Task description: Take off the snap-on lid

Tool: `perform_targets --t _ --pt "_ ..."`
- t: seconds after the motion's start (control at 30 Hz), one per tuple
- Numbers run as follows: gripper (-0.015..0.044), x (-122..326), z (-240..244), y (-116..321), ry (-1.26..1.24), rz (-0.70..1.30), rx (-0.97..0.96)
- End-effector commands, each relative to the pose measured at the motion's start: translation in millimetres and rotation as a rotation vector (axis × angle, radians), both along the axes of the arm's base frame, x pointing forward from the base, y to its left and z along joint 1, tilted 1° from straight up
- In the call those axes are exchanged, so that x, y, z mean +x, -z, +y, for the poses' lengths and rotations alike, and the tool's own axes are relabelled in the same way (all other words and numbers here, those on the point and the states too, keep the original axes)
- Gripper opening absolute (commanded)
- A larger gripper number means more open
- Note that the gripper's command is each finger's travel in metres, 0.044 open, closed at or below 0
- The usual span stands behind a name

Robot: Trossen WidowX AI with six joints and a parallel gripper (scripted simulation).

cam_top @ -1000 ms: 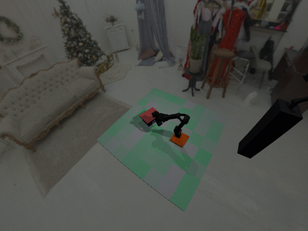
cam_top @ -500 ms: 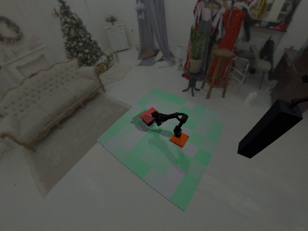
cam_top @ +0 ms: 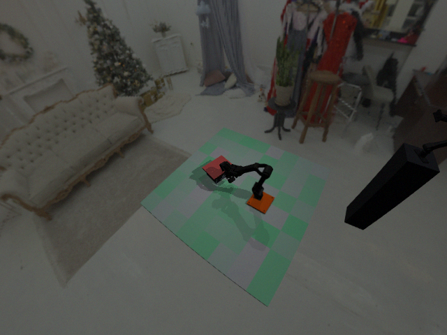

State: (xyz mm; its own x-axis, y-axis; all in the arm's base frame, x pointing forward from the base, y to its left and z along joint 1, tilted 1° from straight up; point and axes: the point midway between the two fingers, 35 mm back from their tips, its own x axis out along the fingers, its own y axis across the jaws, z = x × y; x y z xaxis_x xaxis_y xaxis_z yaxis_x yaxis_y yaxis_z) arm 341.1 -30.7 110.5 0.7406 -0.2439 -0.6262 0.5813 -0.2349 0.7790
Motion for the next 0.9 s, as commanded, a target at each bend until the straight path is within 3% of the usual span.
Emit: perform_targets --t 0.0,0.87 --pt "0.0017 0.3 0.0 -0.2 -0.002 -0.002 -0.001" --pt "0.0000 -1.6 -0.1 -4.5 0.000 0.000 0.000"
